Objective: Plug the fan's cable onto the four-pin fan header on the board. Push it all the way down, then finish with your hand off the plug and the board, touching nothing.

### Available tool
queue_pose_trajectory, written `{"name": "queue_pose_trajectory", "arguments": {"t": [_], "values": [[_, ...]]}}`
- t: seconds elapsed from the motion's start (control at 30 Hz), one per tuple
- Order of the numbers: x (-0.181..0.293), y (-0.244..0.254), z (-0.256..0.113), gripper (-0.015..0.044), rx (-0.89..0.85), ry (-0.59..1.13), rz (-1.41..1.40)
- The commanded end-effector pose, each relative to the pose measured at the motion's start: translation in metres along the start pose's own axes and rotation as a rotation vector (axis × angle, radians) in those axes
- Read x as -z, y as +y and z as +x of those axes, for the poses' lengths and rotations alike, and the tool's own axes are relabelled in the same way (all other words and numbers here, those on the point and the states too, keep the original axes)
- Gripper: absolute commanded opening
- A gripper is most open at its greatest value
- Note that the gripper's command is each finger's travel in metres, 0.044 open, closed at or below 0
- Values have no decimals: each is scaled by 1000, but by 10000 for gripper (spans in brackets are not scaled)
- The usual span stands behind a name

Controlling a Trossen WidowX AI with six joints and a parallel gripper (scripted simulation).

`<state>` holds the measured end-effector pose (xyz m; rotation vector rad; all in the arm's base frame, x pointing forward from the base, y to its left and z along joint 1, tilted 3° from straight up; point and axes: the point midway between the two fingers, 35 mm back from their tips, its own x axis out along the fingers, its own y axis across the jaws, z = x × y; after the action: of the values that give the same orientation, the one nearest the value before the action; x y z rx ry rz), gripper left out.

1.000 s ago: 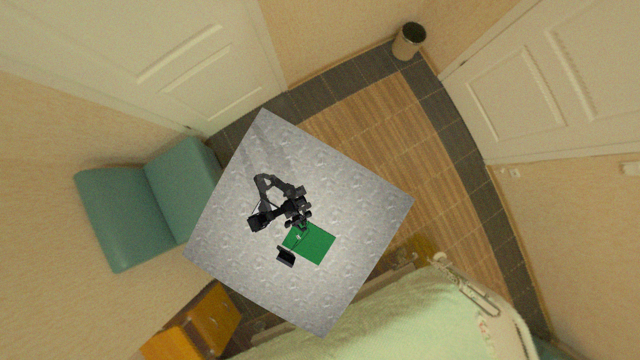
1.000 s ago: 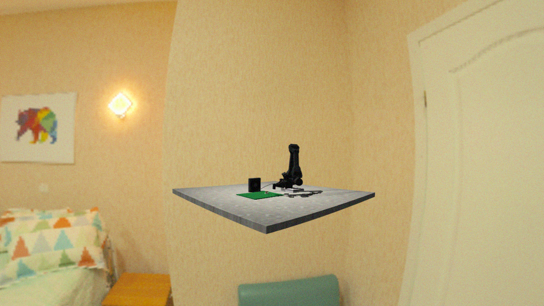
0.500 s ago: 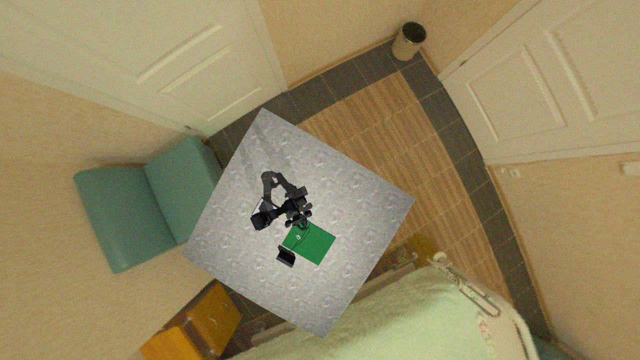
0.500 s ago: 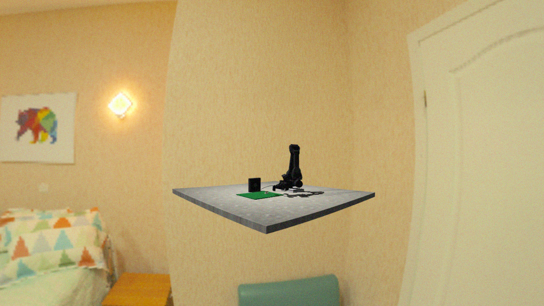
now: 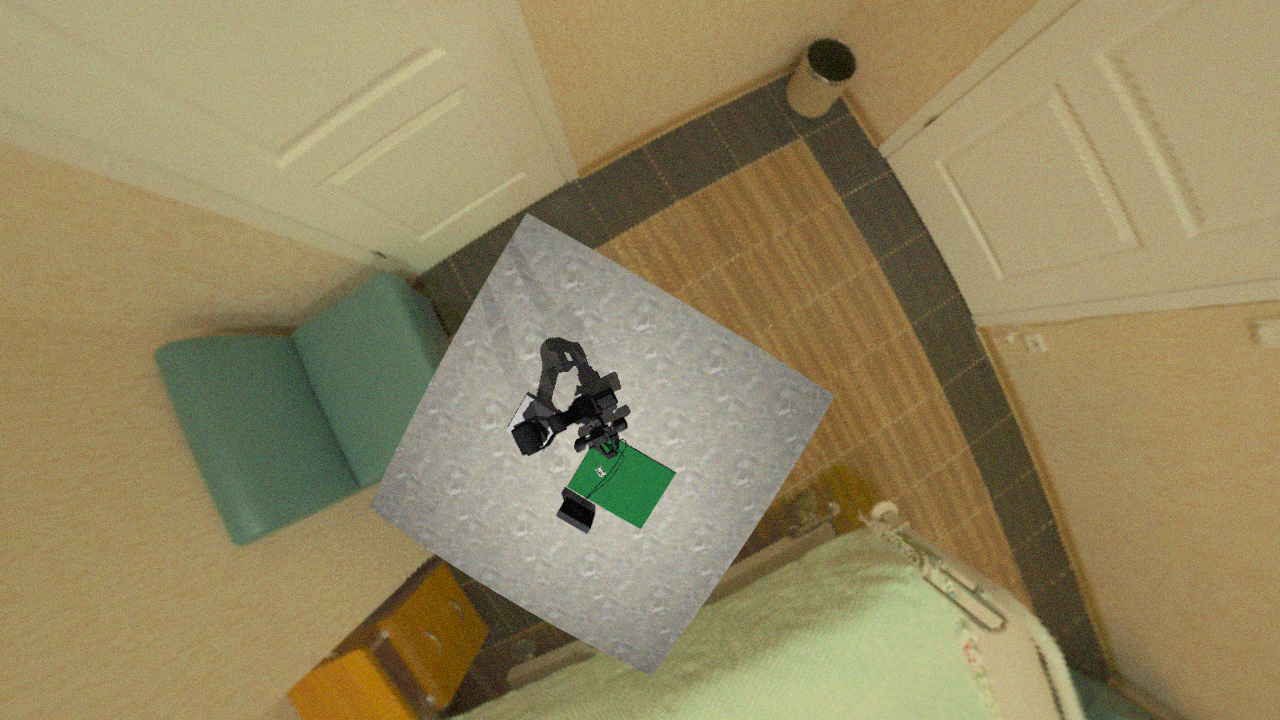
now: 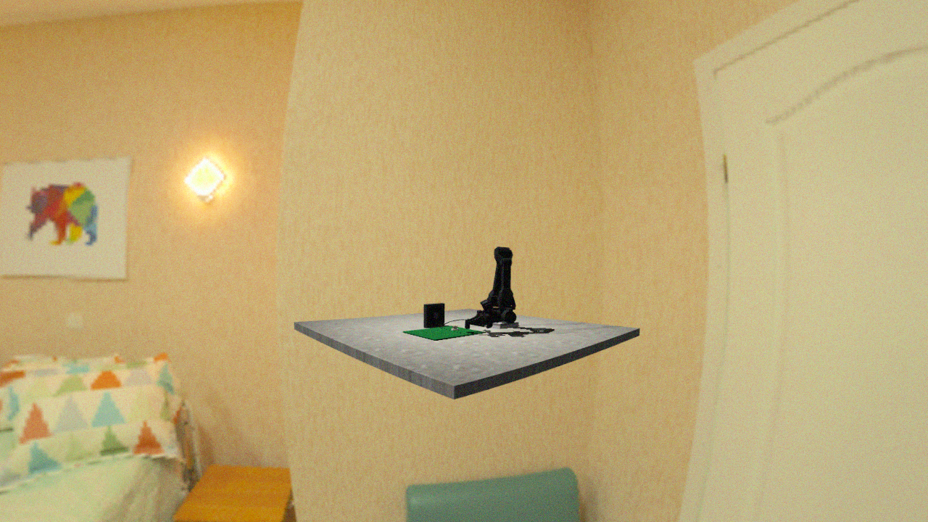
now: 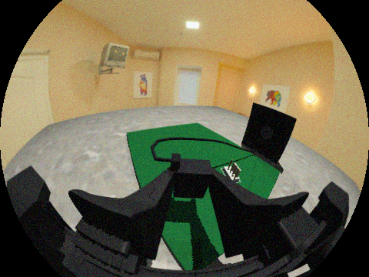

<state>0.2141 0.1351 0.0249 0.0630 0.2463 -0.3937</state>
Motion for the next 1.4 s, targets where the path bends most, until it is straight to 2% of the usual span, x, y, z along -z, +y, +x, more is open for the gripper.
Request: {"name": "queue_pose_trajectory", "arguments": {"t": [0.0,0.6,1.37], "values": [[4,0,1,0,0,0,5],[20,0,4,0,0,0,5],[18,0,3,0,0,0,-1]]}}
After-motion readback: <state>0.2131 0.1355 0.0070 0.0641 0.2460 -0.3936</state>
